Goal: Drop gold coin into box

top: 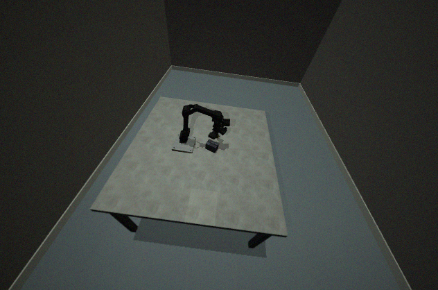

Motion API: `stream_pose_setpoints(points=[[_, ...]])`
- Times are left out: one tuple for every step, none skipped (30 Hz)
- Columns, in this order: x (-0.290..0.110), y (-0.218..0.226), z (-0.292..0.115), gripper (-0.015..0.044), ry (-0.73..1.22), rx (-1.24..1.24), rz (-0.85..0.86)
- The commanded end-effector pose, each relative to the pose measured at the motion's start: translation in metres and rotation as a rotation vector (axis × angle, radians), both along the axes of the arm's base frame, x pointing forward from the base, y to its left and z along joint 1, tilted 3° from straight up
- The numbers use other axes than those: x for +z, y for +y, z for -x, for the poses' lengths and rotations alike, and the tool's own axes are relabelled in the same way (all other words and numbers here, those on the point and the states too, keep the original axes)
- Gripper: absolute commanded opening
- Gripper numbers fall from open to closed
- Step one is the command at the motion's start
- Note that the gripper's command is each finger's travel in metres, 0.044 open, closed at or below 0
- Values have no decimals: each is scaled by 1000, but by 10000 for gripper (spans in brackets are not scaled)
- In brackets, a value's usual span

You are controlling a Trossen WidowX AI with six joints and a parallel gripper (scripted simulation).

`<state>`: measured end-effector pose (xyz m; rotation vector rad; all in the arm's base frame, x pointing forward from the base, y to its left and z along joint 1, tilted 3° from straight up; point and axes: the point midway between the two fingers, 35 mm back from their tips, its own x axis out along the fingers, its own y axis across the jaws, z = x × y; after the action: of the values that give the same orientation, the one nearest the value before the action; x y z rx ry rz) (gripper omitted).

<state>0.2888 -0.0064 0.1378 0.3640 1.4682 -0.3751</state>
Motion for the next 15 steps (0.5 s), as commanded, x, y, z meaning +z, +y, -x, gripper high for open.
stream_pose_setpoints(points=[[1,-7,3,0,-7,4,-5],[1,-9,4,0,-7,4,-4],[1,-12,5,0,-7,4,-4],[1,-14,6,0,-6,4,-4],[1,-16,7,0,-6,4,-4],[1,-19,8,0,-6,4,-4],[0,-21,9,0,-6,4,-4],[0,-23,11,0,-6,4,-4],[0,-26,12,0,-5,4,-3],[0,-28,13,0,-5,4,-3],[0,-30,14,0,-5,4,-3],[0,-32,15,0,-5,4,-3],[0,-34,16,0,-5,3,-3],[0,-37,18,0,-4,3,-3],[0,-39,19,0,-4,3,-3]])
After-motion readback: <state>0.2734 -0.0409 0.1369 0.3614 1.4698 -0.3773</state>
